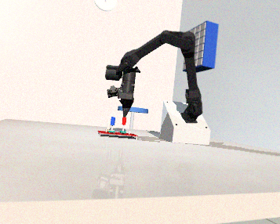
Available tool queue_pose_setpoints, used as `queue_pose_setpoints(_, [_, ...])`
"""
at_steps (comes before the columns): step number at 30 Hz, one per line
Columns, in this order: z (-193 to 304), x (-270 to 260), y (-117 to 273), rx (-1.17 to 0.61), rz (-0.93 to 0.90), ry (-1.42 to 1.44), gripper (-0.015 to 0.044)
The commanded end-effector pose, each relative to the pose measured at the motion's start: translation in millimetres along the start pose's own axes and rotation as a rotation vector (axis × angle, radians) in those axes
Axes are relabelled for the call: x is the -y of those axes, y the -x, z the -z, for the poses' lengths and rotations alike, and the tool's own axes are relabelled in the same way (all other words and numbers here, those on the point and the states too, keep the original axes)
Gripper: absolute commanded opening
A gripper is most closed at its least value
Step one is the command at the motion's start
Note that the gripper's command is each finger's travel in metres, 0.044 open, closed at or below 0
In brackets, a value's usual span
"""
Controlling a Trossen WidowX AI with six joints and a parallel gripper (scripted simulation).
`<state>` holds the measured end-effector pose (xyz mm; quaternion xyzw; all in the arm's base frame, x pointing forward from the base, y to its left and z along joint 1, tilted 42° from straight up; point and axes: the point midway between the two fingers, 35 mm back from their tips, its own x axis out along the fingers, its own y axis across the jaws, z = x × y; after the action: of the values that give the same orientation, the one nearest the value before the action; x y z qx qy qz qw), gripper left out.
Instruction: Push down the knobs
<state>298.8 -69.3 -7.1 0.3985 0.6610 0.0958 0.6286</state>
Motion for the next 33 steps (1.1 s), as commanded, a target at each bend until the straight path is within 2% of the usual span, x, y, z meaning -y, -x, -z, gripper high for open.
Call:
queue_pose_setpoints(1, [0.3,-1.1,-5.7,-0.004,-0.002,0.001,0.0])
queue_pose_setpoints(33, [0.4,-1.3,-20.6,-0.004,-0.003,0.001,0.0])
